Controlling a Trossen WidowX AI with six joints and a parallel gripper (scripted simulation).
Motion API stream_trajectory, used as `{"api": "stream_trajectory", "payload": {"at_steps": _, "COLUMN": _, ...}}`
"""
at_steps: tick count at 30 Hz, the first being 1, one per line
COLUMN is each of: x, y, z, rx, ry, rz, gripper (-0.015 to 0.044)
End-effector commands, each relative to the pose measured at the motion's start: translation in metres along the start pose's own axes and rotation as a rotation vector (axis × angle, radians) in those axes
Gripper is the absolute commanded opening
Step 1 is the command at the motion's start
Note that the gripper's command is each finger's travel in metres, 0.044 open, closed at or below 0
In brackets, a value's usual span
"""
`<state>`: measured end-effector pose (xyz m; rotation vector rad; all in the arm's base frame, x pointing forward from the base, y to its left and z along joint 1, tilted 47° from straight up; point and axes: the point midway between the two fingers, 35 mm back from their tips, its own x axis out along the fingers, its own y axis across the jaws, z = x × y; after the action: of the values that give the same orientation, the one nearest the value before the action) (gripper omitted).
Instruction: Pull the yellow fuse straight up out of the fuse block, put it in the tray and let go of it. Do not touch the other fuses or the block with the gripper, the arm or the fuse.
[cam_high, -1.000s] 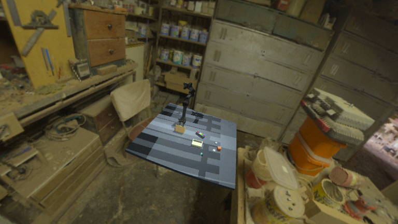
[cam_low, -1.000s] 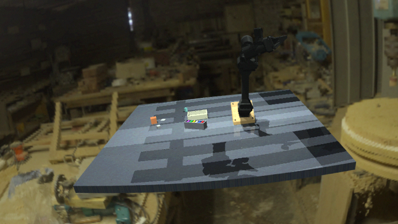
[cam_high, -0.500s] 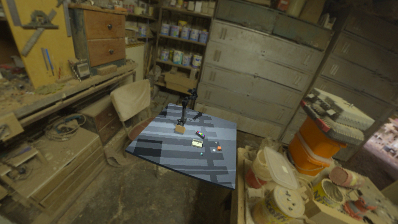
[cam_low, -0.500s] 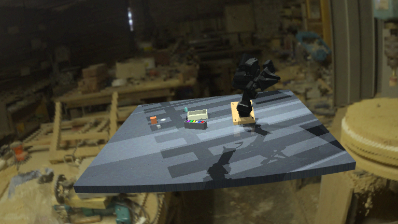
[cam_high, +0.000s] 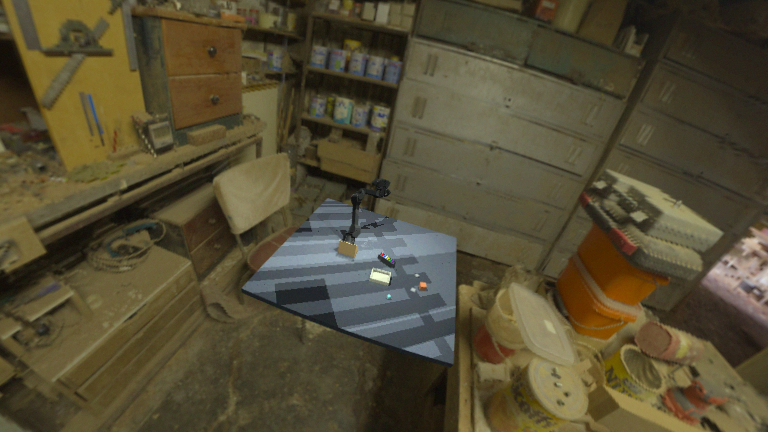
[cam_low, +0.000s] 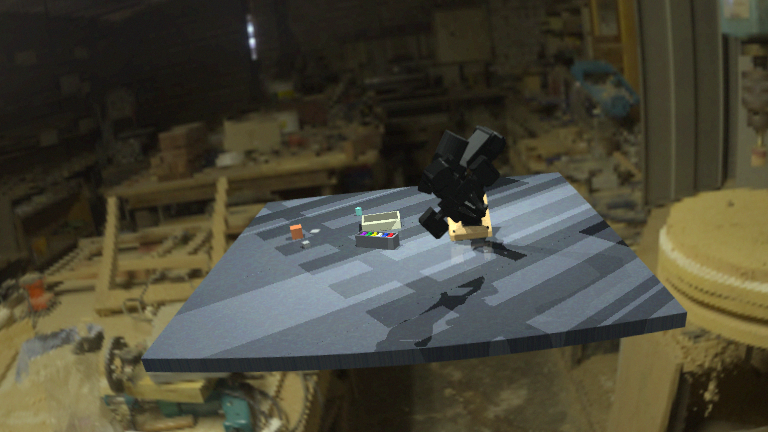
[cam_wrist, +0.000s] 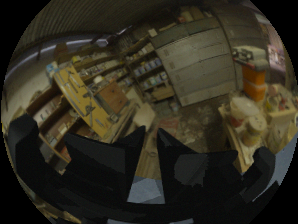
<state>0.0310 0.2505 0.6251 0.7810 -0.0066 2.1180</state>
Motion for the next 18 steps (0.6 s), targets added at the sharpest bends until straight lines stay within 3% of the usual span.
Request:
{"api": "stream_trajectory", "payload": {"at_steps": 1, "x": -0.012, "y": -0.057, "z": -0.002, "rx": 0.086, "ry": -0.01, "rz": -0.152, "gripper": 0.0072}}
{"api": "stream_trajectory", "payload": {"at_steps": 10, "x": -0.058, "y": -0.15, "z": 0.002, "rx": 0.221, "ry": -0.061, "rz": -0.427, "gripper": 0.0072}}
{"api": "stream_trajectory", "payload": {"at_steps": 18, "x": -0.152, "y": -0.258, "z": -0.016, "rx": 0.515, "ry": -0.141, "rz": -0.794, "gripper": 0.0072}}
